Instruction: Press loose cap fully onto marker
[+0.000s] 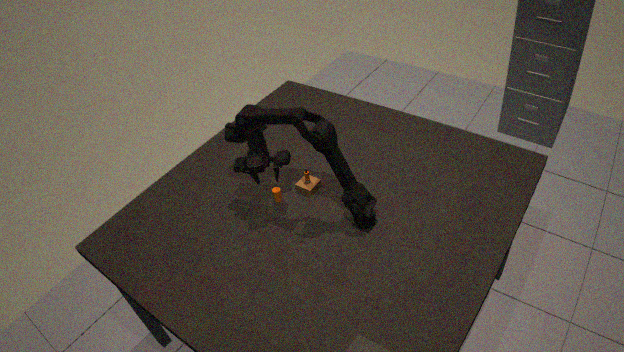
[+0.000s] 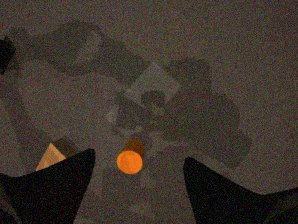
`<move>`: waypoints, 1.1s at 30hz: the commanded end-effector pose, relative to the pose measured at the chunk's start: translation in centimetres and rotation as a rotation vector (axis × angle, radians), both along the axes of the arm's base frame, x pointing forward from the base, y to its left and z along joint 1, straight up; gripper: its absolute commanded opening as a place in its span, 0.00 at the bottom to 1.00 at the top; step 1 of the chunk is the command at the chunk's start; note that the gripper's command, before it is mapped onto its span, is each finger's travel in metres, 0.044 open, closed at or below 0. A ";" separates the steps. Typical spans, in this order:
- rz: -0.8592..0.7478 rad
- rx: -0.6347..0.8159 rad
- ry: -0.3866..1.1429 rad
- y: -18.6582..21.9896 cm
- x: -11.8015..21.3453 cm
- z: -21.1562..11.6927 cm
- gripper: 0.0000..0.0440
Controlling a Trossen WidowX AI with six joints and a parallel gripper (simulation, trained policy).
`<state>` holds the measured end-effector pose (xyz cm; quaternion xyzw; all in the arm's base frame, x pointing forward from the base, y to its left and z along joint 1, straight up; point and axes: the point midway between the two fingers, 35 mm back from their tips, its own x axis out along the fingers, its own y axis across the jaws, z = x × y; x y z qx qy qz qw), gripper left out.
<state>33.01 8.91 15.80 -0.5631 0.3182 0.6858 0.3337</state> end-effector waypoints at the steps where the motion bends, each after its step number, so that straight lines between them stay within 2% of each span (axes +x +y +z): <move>1: 0.005 -0.018 0.003 -0.8 0.7 -0.8 0.69; 14: 0.045 -0.062 0.045 -2.7 1.0 -3.9 0.67; 33: 0.175 -0.078 0.083 -3.1 0.2 -9.0 0.59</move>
